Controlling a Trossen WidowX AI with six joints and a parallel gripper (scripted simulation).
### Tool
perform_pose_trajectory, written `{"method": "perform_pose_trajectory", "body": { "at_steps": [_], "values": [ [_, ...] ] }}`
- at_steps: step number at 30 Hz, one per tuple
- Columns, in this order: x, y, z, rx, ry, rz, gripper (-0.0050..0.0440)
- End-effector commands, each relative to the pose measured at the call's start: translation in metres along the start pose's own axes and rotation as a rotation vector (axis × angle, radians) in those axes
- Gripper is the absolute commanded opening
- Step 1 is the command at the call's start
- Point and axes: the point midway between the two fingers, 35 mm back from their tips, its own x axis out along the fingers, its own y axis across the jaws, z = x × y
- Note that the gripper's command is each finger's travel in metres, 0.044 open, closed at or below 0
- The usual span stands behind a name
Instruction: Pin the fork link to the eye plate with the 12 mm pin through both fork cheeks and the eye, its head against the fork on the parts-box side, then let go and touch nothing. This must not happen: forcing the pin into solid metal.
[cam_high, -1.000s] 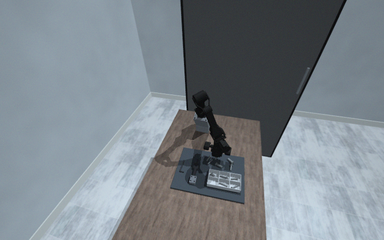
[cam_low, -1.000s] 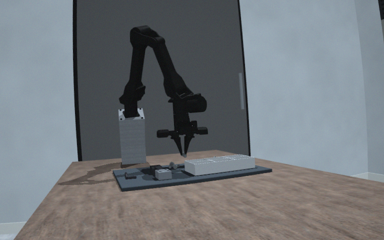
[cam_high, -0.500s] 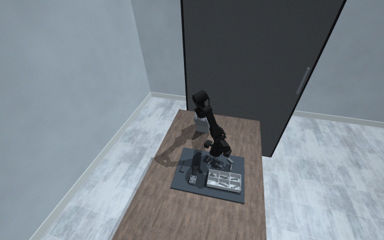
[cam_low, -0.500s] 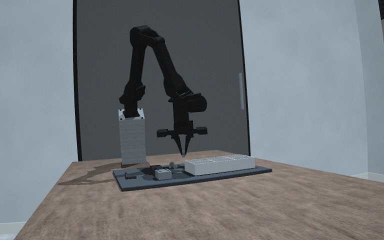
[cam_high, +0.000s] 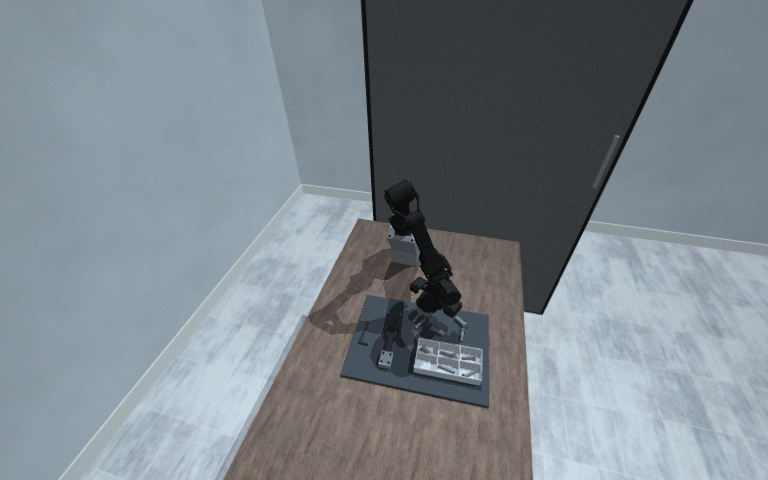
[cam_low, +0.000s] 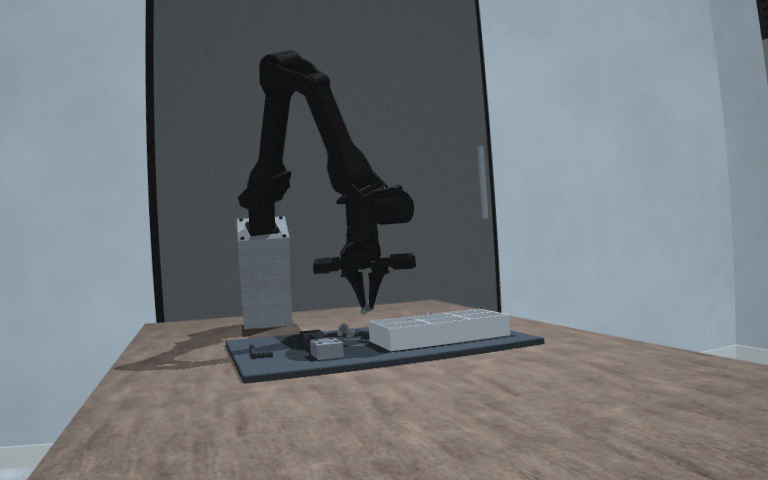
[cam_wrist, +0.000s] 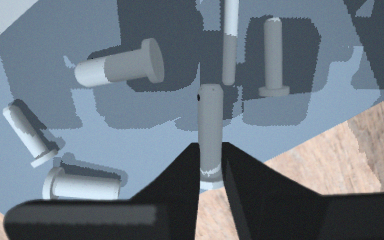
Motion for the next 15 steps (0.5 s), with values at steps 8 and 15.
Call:
{"method": "perform_pose_trajectory", "body": {
  "at_steps": [8, 15],
  "values": [
    [-0.0012, -0.0006, 0.0006, 0.145, -0.005, -0.003, 0.0013],
    [-0.0019, -0.0006, 0.0006, 0.260, -0.005, -0.002, 0.0013]
  ]
}}
